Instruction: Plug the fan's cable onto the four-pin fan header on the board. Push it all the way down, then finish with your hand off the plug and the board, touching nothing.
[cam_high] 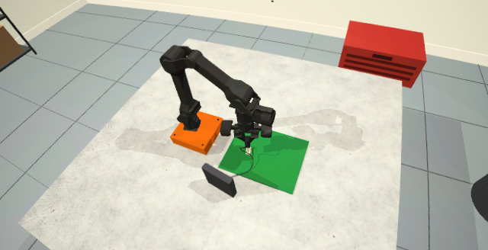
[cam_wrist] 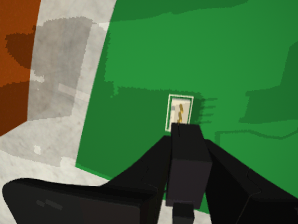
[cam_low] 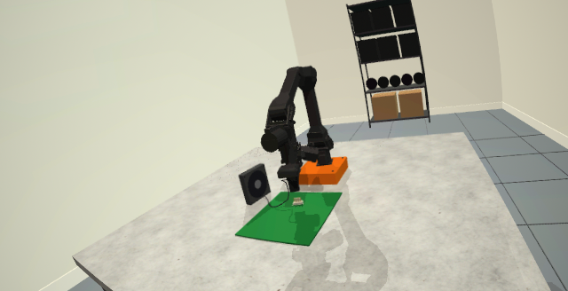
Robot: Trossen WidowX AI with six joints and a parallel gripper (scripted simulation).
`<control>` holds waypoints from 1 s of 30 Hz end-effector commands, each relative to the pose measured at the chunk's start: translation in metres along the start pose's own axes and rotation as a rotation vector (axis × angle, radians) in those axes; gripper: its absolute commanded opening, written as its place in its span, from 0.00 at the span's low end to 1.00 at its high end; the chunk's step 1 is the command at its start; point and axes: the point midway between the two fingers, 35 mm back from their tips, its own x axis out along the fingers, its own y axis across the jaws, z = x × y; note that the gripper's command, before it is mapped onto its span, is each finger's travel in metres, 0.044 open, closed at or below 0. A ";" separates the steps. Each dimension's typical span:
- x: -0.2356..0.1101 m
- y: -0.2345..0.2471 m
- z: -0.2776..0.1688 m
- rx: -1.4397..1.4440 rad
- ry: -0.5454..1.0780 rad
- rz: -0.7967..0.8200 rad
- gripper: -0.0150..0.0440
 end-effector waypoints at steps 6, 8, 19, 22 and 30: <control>0.000 0.001 0.003 0.010 -0.004 0.003 0.25; 0.003 0.001 0.003 0.010 -0.004 0.003 0.25; 0.022 0.001 0.003 0.014 -0.004 0.003 0.25; 0.022 0.001 0.003 0.014 -0.004 0.003 0.25; 0.022 0.000 0.002 0.013 -0.004 0.003 0.25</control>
